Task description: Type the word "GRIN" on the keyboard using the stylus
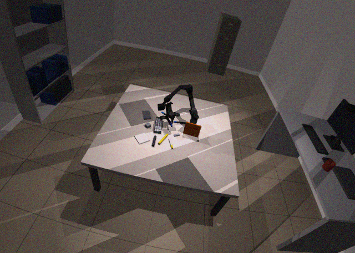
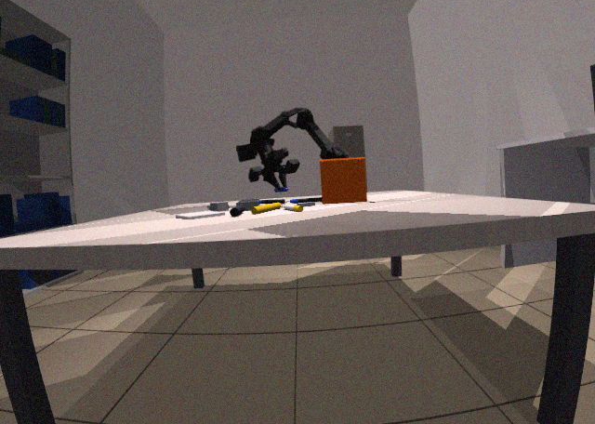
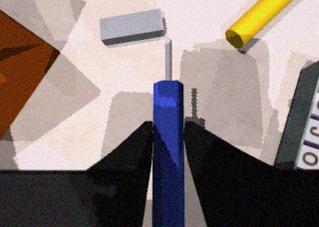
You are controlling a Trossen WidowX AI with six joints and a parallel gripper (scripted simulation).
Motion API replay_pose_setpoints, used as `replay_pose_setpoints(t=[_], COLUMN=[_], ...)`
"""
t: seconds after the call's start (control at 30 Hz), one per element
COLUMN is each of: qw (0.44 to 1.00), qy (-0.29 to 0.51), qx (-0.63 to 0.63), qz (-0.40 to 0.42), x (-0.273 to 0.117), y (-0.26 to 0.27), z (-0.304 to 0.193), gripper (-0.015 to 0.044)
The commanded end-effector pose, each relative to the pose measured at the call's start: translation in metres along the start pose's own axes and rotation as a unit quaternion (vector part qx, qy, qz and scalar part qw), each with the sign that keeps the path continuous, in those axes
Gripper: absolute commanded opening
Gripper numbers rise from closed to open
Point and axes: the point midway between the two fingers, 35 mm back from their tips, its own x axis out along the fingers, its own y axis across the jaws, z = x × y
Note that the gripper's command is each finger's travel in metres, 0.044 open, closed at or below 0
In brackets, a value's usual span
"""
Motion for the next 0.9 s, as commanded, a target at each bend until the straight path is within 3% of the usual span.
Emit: replay_pose_setpoints(t=[0.0,0.43,0.87], qw=[0.997,0.945,0.835], qy=[-0.017,-0.064,-0.110], qx=[0.079,0.320,0.540], qz=[-0.006,-0.010,0.006], x=[-0.005,-0.017,-0.030], y=[-0.004,-0.015,-0.025], z=[0.000,-0.003,-0.008], gripper=[0.0000,0.0000,0.0000])
